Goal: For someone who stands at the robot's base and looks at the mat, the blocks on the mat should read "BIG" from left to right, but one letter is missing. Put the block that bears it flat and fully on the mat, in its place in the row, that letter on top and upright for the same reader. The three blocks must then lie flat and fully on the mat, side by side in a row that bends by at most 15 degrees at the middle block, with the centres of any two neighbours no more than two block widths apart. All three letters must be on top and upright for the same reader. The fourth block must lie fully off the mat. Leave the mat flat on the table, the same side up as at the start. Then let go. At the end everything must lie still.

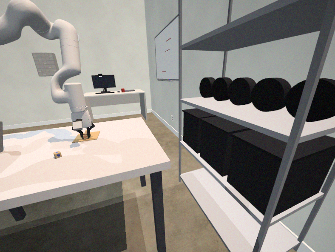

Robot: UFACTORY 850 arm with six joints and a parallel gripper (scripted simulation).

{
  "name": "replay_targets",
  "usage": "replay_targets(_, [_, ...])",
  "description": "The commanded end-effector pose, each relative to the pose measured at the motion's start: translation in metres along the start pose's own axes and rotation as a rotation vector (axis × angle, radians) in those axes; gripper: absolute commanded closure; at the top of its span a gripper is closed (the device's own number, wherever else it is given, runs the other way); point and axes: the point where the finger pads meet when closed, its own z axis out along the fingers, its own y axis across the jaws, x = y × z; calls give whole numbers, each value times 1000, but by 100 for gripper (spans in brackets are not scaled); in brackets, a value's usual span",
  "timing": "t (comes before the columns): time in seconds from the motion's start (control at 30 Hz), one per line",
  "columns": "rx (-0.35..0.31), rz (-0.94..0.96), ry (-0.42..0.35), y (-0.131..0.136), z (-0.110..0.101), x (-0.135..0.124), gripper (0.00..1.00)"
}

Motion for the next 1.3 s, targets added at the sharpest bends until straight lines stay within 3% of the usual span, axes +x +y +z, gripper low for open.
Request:
replay_targets(0.0, [1, 0, 0, -1, -1, 0, 79])
replay_targets(1.27, [1, 0, 0, -1, 3, 0, 79])
